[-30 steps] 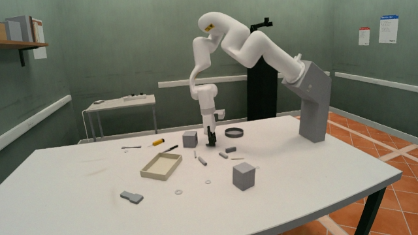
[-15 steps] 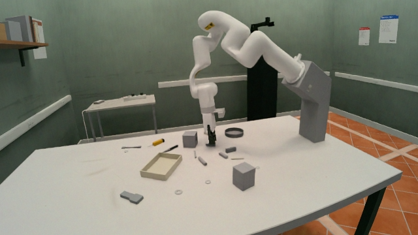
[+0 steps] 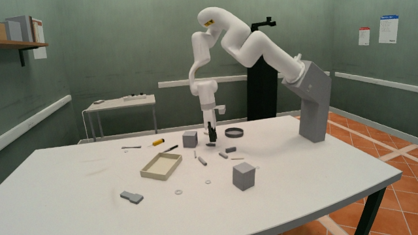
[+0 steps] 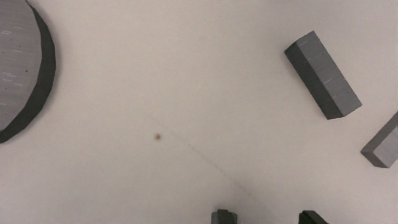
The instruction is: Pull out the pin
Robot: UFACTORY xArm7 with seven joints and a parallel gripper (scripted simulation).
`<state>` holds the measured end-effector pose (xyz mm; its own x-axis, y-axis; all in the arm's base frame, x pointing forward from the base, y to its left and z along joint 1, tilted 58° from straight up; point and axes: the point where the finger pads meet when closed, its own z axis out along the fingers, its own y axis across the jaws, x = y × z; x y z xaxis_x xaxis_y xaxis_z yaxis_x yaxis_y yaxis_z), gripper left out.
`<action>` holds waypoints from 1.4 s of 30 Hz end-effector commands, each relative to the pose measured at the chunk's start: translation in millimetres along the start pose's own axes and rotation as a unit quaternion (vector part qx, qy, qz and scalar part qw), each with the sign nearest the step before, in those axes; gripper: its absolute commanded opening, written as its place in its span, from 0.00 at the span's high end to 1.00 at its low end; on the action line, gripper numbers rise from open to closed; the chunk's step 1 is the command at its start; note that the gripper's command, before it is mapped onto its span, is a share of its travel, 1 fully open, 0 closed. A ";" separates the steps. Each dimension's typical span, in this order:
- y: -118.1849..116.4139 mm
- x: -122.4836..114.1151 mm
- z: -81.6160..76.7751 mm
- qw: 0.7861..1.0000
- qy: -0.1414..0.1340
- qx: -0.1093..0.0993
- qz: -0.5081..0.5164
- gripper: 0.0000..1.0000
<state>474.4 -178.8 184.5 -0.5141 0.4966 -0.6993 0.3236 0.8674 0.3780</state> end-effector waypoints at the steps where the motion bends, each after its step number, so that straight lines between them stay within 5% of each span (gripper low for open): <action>1: 1.0 0.4 -1.6 1.000 0.000 -0.001 -0.001 0.61; 29: -11.6 -3.8 -13.0 1.000 -0.005 0.008 0.009 0.61; 42: 9.3 5.9 -28.7 1.000 0.003 -0.007 -0.005 0.61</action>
<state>453.8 -170.0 199.2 -0.5190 0.4909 -0.6997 0.3122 0.8709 0.3794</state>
